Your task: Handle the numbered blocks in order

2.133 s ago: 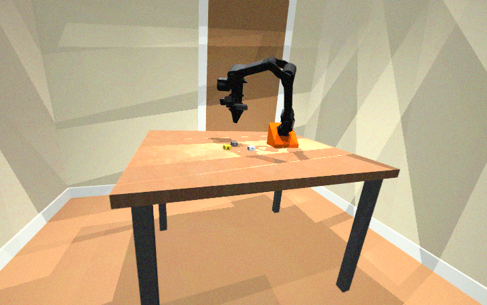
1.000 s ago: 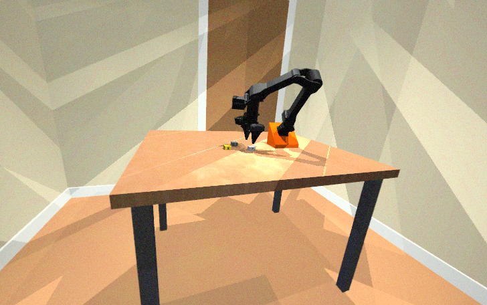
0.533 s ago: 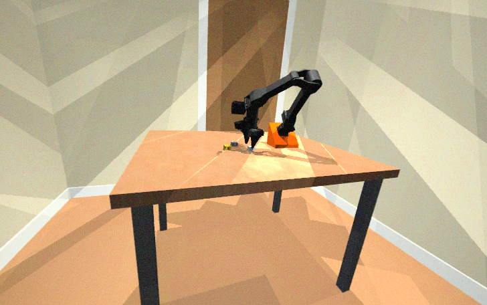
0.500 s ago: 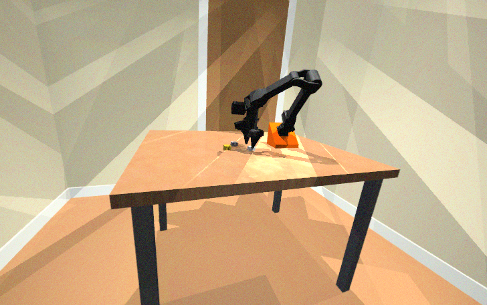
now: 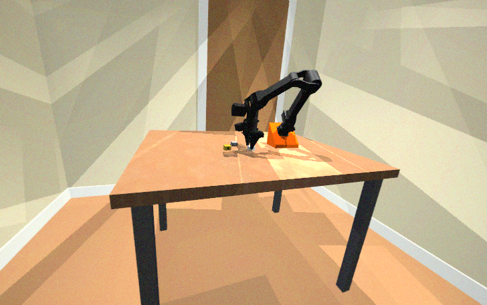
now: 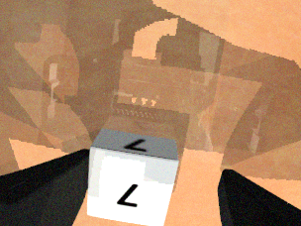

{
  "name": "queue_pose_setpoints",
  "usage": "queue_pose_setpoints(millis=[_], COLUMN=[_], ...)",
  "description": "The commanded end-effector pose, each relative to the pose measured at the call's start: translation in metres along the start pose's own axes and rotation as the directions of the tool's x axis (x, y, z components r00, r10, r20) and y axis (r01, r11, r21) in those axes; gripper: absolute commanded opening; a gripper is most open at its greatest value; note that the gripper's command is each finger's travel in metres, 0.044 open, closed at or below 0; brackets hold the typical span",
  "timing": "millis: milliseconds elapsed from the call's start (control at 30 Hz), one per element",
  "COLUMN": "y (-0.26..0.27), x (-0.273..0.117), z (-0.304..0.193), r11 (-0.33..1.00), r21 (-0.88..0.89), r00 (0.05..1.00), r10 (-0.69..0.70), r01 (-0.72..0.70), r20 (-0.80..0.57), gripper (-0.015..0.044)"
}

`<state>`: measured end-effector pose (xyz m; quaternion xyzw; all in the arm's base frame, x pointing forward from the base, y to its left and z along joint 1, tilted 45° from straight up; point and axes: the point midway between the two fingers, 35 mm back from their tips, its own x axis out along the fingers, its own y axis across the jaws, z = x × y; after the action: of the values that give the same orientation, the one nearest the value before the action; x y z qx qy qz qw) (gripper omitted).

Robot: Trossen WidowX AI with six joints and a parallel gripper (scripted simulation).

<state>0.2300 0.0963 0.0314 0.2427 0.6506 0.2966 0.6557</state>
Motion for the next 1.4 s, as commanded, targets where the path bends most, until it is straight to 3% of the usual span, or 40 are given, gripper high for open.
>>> queue_pose_setpoints(millis=[0, 1133, 1367], y=[0.0002, 0.0002, 0.0002], x=[0.0009, 0.0009, 0.0009], z=[-0.0014, -0.0014, -0.0014], r11=[1.0, 1.0, 1.0], r21=[0.006, 0.006, 0.006], r00=[1.0, 1.0, 1.0], r10=[0.006, 0.006, 0.006], r01=[-0.006, -0.006, -0.006], r20=[-0.002, -0.002, -0.002], gripper=[0.012, 0.012, 0.0304])
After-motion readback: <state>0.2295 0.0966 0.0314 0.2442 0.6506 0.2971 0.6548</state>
